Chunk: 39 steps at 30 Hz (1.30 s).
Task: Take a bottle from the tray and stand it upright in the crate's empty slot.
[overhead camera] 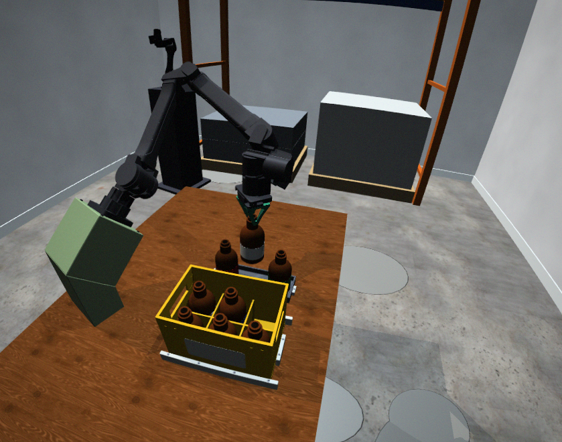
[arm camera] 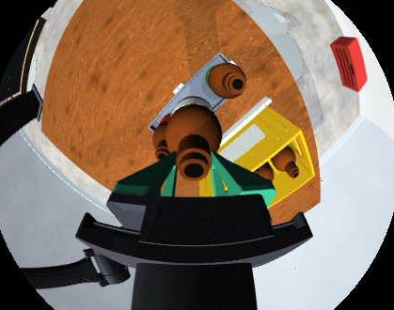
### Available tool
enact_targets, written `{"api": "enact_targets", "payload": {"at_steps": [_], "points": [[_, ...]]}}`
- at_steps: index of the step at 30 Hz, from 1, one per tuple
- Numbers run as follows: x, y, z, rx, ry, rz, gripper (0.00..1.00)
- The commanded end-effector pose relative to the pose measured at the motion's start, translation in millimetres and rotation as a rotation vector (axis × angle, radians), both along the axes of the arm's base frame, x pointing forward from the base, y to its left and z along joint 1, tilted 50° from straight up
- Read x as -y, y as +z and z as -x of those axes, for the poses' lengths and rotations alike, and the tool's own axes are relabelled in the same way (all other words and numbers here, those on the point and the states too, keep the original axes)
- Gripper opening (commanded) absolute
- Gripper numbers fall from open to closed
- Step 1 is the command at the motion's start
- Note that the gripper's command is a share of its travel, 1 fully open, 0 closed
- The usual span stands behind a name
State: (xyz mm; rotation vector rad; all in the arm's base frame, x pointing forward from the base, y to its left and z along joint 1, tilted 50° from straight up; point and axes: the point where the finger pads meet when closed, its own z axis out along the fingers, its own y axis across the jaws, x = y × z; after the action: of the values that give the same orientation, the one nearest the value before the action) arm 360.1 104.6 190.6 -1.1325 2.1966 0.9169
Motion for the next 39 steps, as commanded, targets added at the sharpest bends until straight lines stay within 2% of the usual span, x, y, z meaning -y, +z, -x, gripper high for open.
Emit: {"api": "enact_targets", "payload": {"at_steps": [1,39], "points": [[13.9,27.6,-13.8,0.072,-0.015,0.005,0.0],[20.1,31.9,-13.2,0.072,-0.015,0.006,0.0]]}}
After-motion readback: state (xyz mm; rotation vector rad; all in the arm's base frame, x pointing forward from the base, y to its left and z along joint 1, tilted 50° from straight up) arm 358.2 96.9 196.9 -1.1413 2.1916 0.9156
